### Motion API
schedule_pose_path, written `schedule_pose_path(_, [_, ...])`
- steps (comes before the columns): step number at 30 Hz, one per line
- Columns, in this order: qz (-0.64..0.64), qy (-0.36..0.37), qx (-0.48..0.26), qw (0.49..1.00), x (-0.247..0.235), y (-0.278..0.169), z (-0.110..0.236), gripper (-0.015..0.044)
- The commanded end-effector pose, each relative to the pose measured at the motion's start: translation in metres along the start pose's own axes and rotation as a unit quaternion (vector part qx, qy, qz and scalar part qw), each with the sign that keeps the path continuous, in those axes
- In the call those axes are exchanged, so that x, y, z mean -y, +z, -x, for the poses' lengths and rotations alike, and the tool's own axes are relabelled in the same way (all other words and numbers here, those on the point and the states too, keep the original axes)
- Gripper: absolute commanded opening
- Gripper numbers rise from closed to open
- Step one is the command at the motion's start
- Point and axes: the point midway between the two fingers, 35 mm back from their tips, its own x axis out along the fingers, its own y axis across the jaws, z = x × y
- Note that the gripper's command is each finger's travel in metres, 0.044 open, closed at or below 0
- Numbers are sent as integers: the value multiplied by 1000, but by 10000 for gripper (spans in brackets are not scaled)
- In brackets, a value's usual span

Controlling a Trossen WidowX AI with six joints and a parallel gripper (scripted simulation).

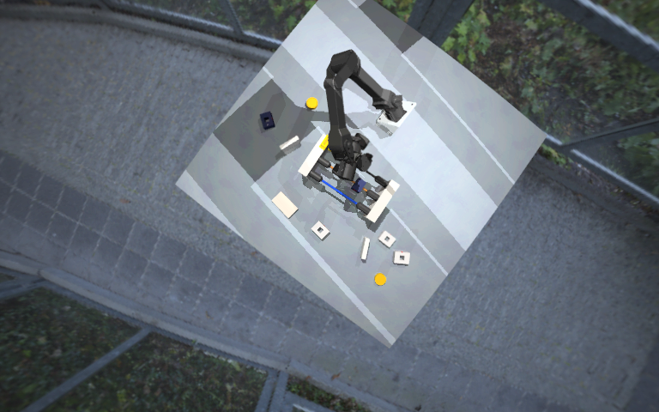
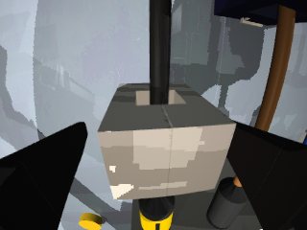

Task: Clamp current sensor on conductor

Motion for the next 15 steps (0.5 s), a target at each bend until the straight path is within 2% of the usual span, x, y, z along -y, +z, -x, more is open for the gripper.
schedule_pose_path(1, [-1, -11, 6, 1000, 6, 11, 44, 440])
schedule_pose_path(5, [-1, -12, 2, 1000, 0, 19, 95, 440])
schedule_pose_path(15, [-1, -12, 2, 1000, -1, 20, 97, 440])
